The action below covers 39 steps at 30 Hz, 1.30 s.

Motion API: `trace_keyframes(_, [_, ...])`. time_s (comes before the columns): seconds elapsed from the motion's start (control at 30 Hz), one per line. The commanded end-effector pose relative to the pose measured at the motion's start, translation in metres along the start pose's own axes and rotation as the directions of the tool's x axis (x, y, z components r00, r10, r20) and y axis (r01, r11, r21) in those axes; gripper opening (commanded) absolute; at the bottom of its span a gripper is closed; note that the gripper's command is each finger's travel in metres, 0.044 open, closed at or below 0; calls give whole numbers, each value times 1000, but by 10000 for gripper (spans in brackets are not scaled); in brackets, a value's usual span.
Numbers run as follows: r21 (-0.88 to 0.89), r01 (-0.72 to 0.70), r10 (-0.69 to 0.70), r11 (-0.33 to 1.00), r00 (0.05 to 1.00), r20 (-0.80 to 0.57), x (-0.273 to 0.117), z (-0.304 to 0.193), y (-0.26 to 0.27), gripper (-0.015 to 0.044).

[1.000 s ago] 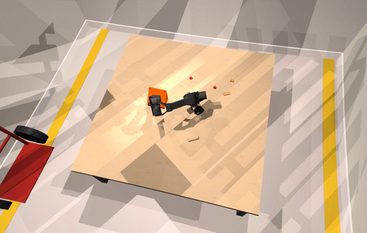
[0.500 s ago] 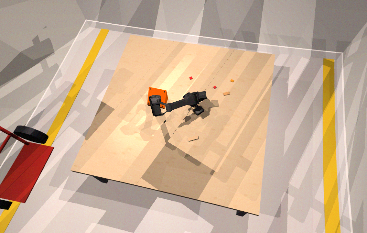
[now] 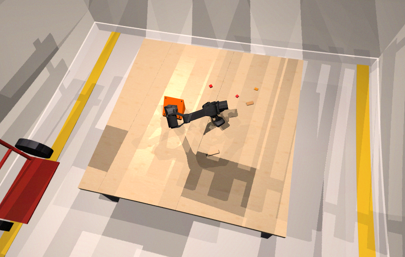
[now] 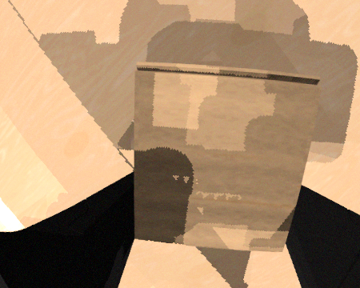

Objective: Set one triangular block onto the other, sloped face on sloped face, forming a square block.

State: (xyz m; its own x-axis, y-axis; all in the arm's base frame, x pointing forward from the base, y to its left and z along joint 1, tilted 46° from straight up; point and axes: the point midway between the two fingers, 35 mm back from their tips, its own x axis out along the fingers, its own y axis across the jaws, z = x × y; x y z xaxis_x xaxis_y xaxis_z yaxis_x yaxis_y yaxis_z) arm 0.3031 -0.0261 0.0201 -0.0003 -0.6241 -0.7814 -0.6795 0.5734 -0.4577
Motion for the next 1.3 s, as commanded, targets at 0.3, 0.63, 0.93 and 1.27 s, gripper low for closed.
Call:
trace_keyframes(0.3, [-4,-5,5,1000,1000,4,2,1,1,0])
trace_keyframes(0.63, [-2,-3,3,1000,1000,2,1,1,0,0])
trace_keyframes(0.93, [-1,-1,1,1000,1000,0,2,0,0,184])
trace_keyframes(1.27, [-1,-1,1,1000,1000,0,2,0,0,440])
